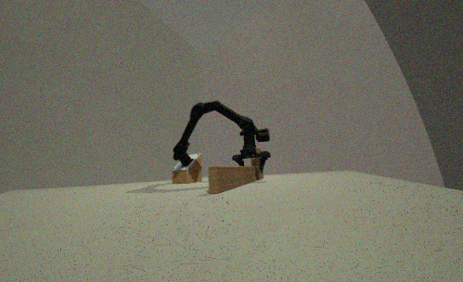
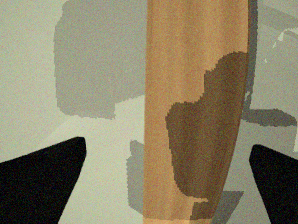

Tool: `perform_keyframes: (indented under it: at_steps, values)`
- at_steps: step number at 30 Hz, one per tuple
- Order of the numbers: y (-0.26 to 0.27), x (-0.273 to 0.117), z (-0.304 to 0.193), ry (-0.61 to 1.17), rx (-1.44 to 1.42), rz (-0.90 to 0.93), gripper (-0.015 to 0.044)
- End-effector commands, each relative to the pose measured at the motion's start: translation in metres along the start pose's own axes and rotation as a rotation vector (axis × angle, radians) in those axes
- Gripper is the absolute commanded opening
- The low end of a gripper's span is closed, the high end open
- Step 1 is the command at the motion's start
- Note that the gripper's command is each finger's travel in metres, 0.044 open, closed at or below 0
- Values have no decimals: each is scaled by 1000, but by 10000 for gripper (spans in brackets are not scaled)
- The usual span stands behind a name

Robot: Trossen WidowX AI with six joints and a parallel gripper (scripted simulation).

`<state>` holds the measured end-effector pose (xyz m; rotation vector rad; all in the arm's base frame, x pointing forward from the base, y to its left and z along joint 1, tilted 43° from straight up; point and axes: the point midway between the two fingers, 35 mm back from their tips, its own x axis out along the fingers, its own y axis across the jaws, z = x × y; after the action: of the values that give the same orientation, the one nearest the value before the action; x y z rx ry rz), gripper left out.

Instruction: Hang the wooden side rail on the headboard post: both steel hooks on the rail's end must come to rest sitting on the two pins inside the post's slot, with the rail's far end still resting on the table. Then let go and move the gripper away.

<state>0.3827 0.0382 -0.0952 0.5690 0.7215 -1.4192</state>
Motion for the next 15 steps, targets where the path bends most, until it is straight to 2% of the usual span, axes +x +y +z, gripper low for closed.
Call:
perform_keyframes:
  at_steps: [1,8,15]
  values:
    - [-2,7,0,-6,-10,-2,440]
    - [-3,16,1,-7,-10,-3,440]
    - [-3,16,1,-7,-10,-3,256]
